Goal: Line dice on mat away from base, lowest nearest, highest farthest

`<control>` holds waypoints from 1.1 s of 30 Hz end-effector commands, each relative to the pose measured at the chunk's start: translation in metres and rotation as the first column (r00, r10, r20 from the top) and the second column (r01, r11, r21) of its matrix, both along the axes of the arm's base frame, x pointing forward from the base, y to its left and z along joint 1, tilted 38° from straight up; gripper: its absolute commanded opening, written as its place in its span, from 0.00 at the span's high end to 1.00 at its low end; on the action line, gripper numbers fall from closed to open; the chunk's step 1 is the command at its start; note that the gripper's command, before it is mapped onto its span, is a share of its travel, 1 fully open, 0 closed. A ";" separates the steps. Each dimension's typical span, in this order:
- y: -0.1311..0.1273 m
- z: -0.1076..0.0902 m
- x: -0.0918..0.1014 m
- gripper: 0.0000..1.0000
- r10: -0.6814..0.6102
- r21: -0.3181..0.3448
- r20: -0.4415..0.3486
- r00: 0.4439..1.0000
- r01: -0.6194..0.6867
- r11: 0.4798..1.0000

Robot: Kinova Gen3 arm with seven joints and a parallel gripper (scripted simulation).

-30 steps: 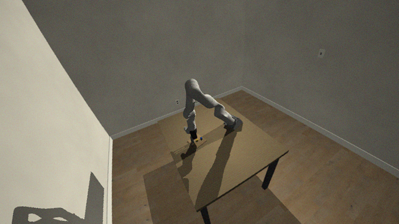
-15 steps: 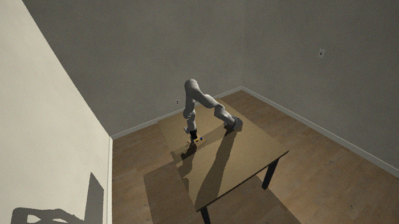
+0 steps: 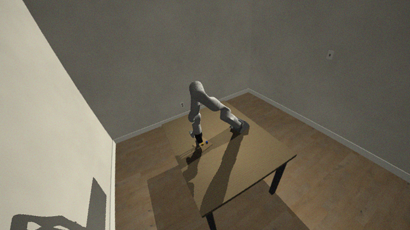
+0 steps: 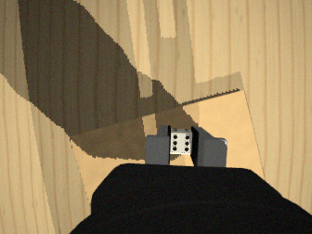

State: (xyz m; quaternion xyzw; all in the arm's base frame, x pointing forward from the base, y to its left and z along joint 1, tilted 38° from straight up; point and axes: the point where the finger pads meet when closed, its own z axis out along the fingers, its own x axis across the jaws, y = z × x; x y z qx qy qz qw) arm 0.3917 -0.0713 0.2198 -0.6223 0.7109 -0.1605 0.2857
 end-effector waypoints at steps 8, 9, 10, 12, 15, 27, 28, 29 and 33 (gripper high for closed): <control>0.000 0.000 0.000 0.66 0.000 0.000 0.001 1.000 0.000 1.000; 0.000 0.000 0.000 0.66 0.000 0.000 0.001 1.000 0.000 1.000; 0.000 0.000 0.000 0.66 0.000 0.000 0.001 1.000 0.000 1.000; 0.000 0.000 0.000 0.66 0.000 0.000 0.001 1.000 0.000 1.000; 0.000 0.000 0.000 0.66 0.000 0.000 0.001 1.000 0.000 1.000; 0.000 0.000 0.000 0.66 0.000 0.000 0.001 1.000 0.000 1.000; 0.000 0.000 0.000 0.66 0.000 0.000 0.001 1.000 0.000 1.000; 0.000 0.000 0.000 0.66 0.000 0.000 0.001 1.000 0.000 1.000; 0.000 0.000 0.000 0.60 0.000 0.000 0.001 1.000 0.000 1.000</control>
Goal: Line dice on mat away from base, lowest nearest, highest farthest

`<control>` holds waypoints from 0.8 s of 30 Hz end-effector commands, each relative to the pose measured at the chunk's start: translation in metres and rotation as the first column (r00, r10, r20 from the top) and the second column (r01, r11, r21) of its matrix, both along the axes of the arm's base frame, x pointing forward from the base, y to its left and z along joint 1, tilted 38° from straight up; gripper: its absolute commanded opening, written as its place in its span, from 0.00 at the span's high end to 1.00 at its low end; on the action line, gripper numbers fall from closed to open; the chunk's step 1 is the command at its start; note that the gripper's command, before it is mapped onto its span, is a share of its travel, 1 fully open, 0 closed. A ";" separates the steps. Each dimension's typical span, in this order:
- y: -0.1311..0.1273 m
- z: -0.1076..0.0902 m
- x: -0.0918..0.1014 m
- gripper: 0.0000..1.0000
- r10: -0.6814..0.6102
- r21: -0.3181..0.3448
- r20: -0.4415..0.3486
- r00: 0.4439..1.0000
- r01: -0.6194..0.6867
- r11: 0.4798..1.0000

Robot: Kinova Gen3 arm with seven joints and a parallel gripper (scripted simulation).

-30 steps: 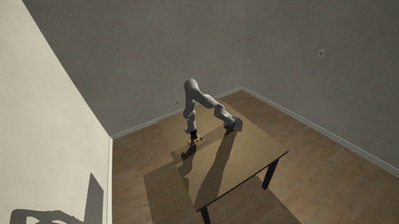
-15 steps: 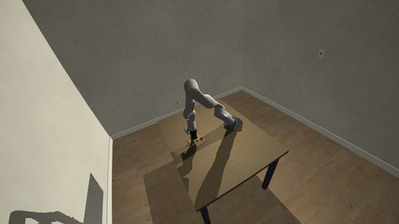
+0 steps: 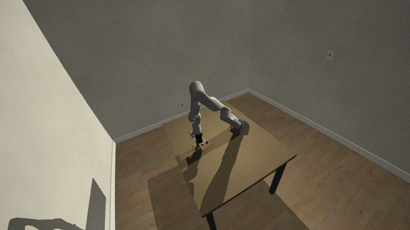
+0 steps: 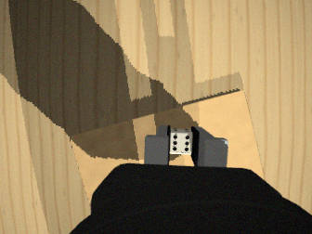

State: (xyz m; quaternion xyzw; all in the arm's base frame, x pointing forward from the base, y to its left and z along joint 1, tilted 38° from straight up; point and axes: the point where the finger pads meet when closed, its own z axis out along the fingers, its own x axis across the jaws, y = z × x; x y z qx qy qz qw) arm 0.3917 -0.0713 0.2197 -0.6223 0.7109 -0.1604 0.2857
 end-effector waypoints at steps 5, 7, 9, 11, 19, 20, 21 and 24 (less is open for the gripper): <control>0.000 0.000 0.000 0.48 0.000 -0.001 0.001 1.000 0.000 1.000; 0.000 0.000 0.000 0.48 0.000 -0.001 0.001 1.000 0.000 1.000; 0.000 0.000 0.000 0.42 0.000 -0.001 0.001 1.000 0.000 1.000; 0.000 0.000 0.000 0.42 0.000 -0.001 0.001 1.000 0.000 1.000; 0.000 0.000 0.000 0.36 0.000 -0.001 0.001 1.000 0.000 1.000; 0.000 0.000 0.000 0.36 0.000 -0.001 0.001 1.000 0.000 1.000; 0.000 0.000 0.000 0.36 0.000 -0.001 0.001 1.000 0.000 1.000; 0.000 0.000 0.000 0.36 0.000 -0.001 0.001 1.000 0.000 1.000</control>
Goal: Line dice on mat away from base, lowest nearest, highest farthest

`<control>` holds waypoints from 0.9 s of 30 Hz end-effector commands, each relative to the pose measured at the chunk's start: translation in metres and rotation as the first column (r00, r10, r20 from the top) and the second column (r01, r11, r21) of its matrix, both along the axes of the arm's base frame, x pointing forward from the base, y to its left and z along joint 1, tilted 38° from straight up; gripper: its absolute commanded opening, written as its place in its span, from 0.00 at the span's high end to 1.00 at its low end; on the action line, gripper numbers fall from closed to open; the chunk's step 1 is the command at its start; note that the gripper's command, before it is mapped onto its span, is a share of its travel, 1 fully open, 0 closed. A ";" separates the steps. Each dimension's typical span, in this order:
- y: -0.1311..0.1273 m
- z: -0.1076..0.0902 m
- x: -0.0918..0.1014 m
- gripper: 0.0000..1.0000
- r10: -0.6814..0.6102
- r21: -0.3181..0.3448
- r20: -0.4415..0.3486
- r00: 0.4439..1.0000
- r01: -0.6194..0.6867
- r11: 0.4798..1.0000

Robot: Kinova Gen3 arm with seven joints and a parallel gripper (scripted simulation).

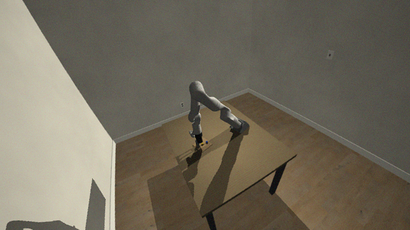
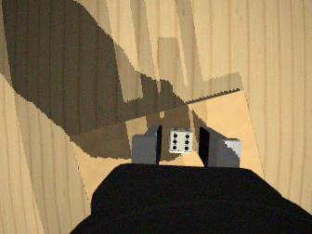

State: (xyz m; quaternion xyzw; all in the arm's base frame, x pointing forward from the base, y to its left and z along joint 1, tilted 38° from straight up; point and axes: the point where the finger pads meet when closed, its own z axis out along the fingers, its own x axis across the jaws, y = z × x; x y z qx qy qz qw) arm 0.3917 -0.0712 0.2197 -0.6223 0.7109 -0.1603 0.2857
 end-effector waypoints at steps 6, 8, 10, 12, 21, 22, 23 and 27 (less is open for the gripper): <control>-0.001 0.002 -0.001 0.36 -0.001 -0.001 0.001 1.000 0.001 1.000; -0.001 0.004 -0.003 0.36 -0.001 -0.001 0.001 1.000 0.001 1.000; -0.001 0.006 -0.004 0.36 -0.001 -0.001 0.001 1.000 0.001 1.000; -0.002 0.009 -0.007 0.36 -0.001 -0.001 0.001 1.000 0.001 1.000; -0.004 0.026 -0.020 0.36 -0.001 -0.001 0.001 1.000 0.001 1.000; -0.005 0.029 -0.022 0.36 -0.001 -0.001 0.001 1.000 0.001 1.000; -0.005 0.032 -0.024 0.36 -0.001 -0.001 0.001 1.000 0.001 1.000; -0.007 0.044 -0.033 0.36 -0.001 -0.001 0.001 1.000 0.001 1.000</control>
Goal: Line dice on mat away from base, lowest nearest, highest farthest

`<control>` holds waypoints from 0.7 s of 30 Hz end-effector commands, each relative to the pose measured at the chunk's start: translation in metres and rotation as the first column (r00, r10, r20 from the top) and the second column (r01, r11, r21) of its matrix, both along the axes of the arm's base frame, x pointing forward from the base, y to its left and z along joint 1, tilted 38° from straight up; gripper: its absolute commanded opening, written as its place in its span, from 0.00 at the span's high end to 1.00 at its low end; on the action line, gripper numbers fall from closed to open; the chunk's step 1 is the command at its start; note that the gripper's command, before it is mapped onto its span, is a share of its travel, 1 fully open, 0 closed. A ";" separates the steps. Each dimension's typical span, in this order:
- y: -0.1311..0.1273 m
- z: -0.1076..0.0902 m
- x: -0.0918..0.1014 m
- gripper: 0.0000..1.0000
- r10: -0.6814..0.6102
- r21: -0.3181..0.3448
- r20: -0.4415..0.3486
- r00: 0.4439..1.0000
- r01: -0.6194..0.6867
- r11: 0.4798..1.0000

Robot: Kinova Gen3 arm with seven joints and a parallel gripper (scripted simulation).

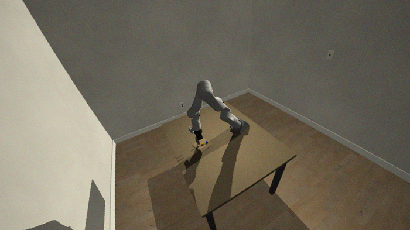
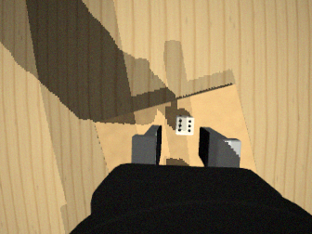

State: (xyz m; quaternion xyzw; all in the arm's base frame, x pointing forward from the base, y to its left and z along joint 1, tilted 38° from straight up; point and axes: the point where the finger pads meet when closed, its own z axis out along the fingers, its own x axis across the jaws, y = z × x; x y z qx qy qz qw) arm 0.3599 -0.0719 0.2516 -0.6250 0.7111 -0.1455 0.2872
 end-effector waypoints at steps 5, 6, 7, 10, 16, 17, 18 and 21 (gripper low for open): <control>-0.009 0.025 -0.012 0.36 -0.013 -0.022 0.018 1.000 0.013 1.000; -0.009 0.027 -0.013 0.36 -0.013 -0.022 0.018 1.000 0.013 1.000; -0.009 0.027 -0.013 0.36 -0.013 -0.022 0.018 1.000 0.013 1.000; -0.010 0.031 -0.016 0.36 -0.013 -0.022 0.018 1.000 0.013 1.000; -0.011 0.038 -0.022 0.36 -0.013 -0.022 0.018 1.000 0.013 1.000; -0.011 0.038 -0.022 0.36 -0.013 -0.022 0.018 1.000 0.013 1.000; -0.011 0.039 -0.022 0.36 -0.013 -0.022 0.018 1.000 0.013 1.000; -0.011 0.039 -0.023 0.36 -0.013 -0.022 0.018 1.000 0.013 1.000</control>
